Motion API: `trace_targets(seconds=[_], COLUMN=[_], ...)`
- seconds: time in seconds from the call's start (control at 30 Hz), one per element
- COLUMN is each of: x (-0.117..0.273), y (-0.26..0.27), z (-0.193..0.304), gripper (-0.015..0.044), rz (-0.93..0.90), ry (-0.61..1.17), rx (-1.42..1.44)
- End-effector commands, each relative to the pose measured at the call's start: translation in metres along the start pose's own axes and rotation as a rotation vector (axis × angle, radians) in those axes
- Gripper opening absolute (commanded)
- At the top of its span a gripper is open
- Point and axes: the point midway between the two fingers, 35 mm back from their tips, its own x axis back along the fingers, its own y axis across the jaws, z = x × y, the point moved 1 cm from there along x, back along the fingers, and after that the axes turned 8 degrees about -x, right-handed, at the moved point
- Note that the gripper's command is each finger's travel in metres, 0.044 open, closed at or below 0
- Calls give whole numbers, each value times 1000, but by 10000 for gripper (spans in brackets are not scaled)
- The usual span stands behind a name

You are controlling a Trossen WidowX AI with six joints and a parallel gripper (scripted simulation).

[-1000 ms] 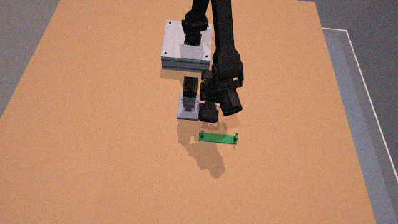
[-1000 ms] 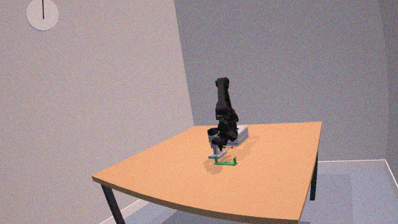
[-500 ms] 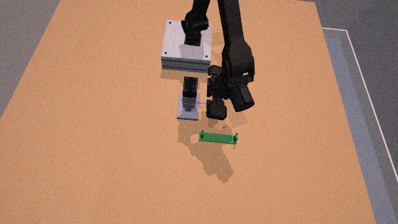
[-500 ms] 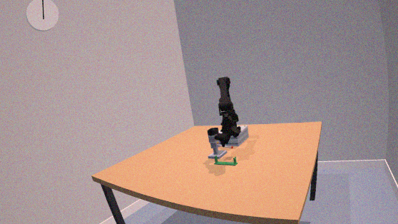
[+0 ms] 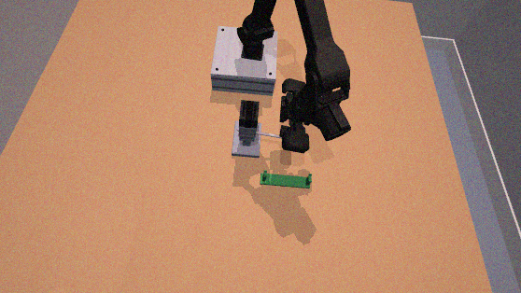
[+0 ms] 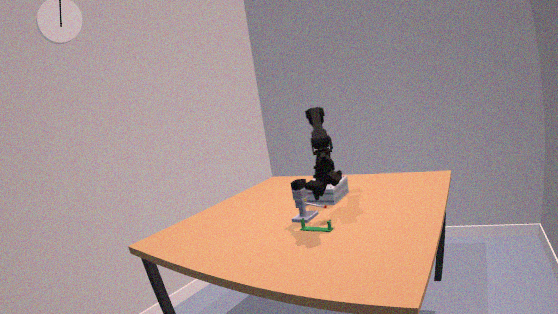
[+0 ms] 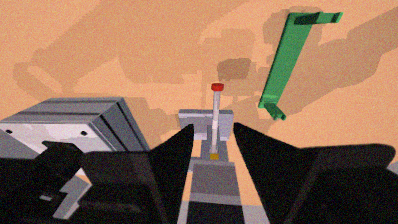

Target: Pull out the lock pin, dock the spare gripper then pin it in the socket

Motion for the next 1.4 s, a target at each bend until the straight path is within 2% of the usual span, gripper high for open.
trace_targets(seconds=[0.0,0.3,0.6,1.37], x=[10,30,22,22], y=[1,2,2,2], z=[-4,-12,-9,-9], gripper=[200,200,436,440], rz=[0,3,3,3], ry=[-1,3,5,5], rx=[-1,9,11,11])
